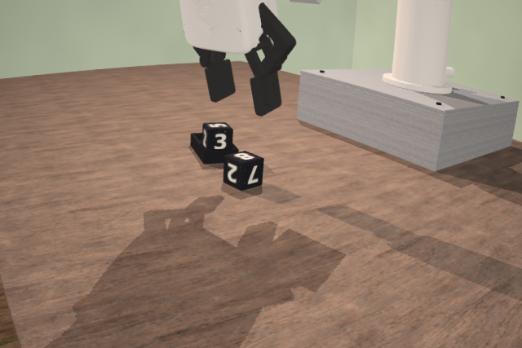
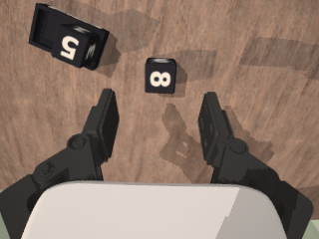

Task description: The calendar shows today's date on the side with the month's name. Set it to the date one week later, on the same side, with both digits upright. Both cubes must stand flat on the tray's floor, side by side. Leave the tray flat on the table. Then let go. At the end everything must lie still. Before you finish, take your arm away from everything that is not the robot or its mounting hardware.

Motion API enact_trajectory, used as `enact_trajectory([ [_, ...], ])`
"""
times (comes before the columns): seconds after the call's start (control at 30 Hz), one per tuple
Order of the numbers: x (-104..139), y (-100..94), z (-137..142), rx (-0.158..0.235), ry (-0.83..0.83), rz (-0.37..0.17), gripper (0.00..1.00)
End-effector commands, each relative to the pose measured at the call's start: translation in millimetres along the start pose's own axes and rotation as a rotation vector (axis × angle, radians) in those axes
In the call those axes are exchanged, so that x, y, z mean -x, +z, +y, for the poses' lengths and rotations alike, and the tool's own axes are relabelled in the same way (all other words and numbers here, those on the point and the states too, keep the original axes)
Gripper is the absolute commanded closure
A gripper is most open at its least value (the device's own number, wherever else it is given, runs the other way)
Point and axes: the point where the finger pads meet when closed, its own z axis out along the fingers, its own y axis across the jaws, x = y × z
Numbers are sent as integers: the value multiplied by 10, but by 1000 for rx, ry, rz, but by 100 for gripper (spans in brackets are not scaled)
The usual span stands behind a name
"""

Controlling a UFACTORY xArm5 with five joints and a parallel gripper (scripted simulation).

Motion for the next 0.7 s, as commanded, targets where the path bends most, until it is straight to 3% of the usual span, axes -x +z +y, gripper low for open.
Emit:
enact_trajectory([
  [0.0,6,-12,0,0,0,-57,29],
  [0.13,6,-8,0,0,0,-81,29],
  [0.4,-37,-7,4,-1,0,-272,29],
  [0.6,-48,-11,5,-1,0,-297,29],
  [0.63,-48,-11,5,-1,0,-297,0],
  [0.67,-48,-11,5,-1,0,-297,0],
])
